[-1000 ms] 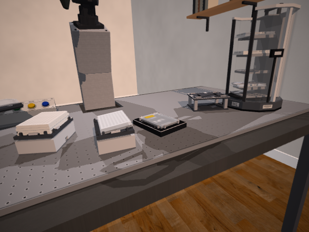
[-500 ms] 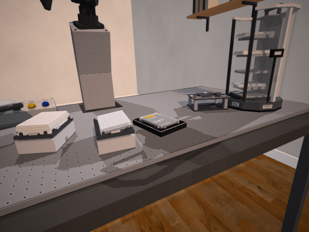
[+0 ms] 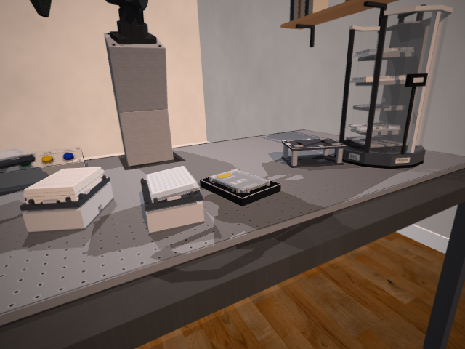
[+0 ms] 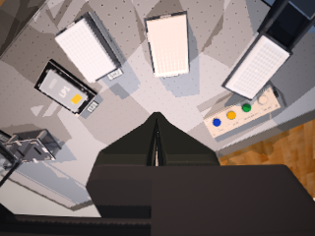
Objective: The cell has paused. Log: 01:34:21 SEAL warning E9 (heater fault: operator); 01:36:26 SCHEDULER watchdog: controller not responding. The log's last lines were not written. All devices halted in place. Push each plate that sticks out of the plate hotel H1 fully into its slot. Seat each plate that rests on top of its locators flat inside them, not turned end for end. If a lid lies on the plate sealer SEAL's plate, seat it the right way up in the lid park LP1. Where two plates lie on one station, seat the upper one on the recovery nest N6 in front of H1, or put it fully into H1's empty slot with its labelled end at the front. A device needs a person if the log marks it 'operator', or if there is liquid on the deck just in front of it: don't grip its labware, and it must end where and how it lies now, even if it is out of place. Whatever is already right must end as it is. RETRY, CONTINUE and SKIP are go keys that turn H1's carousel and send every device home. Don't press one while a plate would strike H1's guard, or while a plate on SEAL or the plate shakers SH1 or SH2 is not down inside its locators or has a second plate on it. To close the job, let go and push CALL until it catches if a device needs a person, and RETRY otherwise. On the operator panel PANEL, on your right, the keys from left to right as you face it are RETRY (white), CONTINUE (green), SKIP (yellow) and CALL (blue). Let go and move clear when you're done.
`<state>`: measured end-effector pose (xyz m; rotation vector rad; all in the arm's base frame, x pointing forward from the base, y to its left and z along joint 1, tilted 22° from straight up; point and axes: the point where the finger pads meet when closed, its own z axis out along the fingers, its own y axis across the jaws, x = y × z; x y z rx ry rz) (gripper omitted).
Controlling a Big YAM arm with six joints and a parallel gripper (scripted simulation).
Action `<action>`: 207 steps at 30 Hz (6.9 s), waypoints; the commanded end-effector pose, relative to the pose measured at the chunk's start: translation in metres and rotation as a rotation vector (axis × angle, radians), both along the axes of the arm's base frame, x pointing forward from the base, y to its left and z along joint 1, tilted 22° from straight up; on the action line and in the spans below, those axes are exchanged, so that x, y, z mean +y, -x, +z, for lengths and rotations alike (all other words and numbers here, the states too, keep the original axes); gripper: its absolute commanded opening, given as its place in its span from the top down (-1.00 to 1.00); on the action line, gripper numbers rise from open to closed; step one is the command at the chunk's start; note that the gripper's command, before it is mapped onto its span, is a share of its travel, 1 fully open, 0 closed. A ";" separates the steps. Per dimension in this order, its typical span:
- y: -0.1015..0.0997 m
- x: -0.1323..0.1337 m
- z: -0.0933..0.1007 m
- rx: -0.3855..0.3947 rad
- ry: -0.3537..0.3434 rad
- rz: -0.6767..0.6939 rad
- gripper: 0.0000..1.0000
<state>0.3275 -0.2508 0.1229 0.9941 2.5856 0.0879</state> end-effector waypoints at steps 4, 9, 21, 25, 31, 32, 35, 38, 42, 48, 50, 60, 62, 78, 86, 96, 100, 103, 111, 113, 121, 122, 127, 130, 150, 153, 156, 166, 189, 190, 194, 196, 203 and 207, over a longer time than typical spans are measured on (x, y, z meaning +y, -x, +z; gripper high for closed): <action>0.007 -0.017 -0.003 -0.005 0.014 0.025 1.00; 0.014 -0.034 -0.001 -0.014 0.023 0.025 1.00; 0.013 -0.030 0.006 -0.009 0.077 0.146 1.00; 0.013 -0.030 0.006 -0.009 0.077 0.146 1.00; 0.007 -0.023 -0.029 0.011 0.054 0.156 -1.00; 0.007 -0.023 -0.029 0.011 0.054 0.156 -1.00; 0.005 -0.025 -0.039 0.011 0.051 0.145 -1.00; -0.001 -0.024 -0.053 0.011 0.051 0.148 -1.00; -0.009 -0.027 -0.071 0.009 0.053 0.148 -1.00; -0.021 -0.030 -0.098 0.007 0.055 0.148 -1.00; -0.021 -0.030 -0.098 0.007 0.055 0.148 -1.00; -0.045 -0.038 -0.139 -0.004 0.066 0.148 -1.00; -0.050 -0.044 -0.146 -0.009 0.072 0.141 -1.00; -0.073 -0.046 -0.215 -0.004 0.065 0.142 -1.00; -0.081 -0.054 -0.208 -0.028 0.087 0.135 -1.00; -0.072 -0.045 -0.222 -0.001 0.064 0.146 -1.00; -0.071 -0.045 -0.222 -0.001 0.064 0.146 -1.00; -0.071 -0.045 -0.222 -0.001 0.064 0.146 -1.00; -0.071 -0.044 -0.222 -0.001 0.064 0.146 -1.00; -0.072 -0.039 -0.222 -0.005 0.065 0.146 -1.00; -0.075 -0.042 -0.233 0.001 0.060 0.143 -1.00; -0.077 -0.043 -0.233 -0.002 0.062 0.143 -1.00; -0.080 -0.043 -0.239 -0.002 0.063 0.144 -1.00; -0.081 -0.044 -0.243 -0.002 0.063 0.143 -1.00; -0.091 -0.043 -0.266 -0.001 0.061 0.148 -1.00; -0.093 -0.052 -0.255 -0.018 0.079 0.139 -1.00; -0.090 -0.048 -0.271 0.000 0.061 0.139 -1.00; -0.089 -0.047 -0.269 0.001 0.062 0.146 -1.00; -0.089 -0.047 -0.269 0.001 0.062 0.146 -0.68; -0.089 -0.047 -0.269 0.001 0.062 0.146 -0.68; -0.089 -0.047 -0.269 0.001 0.062 0.146 -0.68; -0.089 -0.047 -0.269 0.001 0.062 0.146 -0.68; -0.089 -0.047 -0.269 0.001 0.062 0.146 -0.68; -0.089 -0.047 -0.269 0.001 0.062 0.146 -0.68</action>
